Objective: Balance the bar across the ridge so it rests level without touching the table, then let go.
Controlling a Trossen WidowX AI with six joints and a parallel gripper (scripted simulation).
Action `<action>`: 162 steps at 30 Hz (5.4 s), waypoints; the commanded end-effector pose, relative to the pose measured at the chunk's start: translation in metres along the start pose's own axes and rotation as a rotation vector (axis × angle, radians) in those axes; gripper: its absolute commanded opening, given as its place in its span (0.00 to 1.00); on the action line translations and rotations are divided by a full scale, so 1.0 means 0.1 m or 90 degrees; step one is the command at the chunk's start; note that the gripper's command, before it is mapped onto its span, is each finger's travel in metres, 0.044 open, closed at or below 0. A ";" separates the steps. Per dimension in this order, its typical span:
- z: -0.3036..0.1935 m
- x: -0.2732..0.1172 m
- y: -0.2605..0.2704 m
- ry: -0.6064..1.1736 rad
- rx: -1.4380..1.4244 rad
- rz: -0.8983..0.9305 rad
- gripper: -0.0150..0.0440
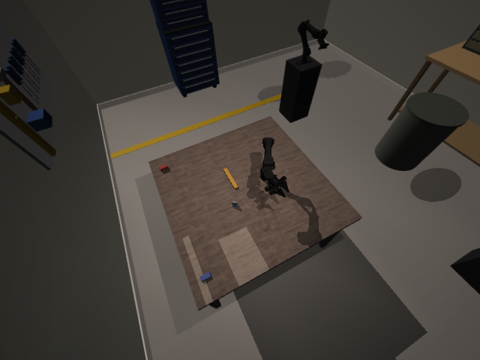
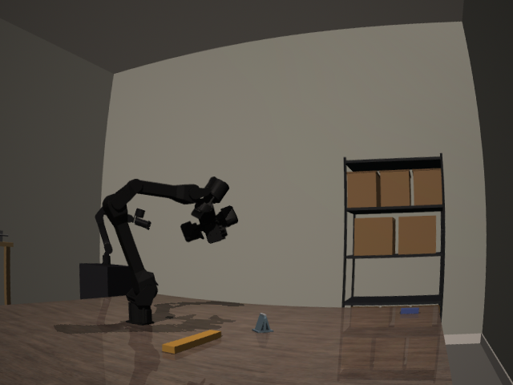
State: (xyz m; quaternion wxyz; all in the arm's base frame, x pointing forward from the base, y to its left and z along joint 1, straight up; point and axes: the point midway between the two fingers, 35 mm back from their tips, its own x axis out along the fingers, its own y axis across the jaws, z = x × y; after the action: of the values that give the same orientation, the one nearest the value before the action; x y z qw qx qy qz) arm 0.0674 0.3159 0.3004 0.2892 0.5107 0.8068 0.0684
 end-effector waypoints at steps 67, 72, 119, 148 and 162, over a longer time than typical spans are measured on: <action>3.10 -2.67 -0.15 -0.697 0.285 0.084 0.79; 3.20 -2.87 -0.35 -0.723 0.319 0.060 0.79; 3.84 -3.21 -1.35 -0.766 0.438 -0.037 0.79; 3.92 -3.17 -1.38 -0.765 0.440 -0.032 0.52; 3.84 -3.22 -1.33 -0.765 0.439 -0.032 0.25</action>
State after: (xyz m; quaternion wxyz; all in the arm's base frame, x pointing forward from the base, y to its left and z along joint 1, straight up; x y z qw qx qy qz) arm 0.2670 -0.0949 0.0509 0.5052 0.5027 0.4968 -0.4952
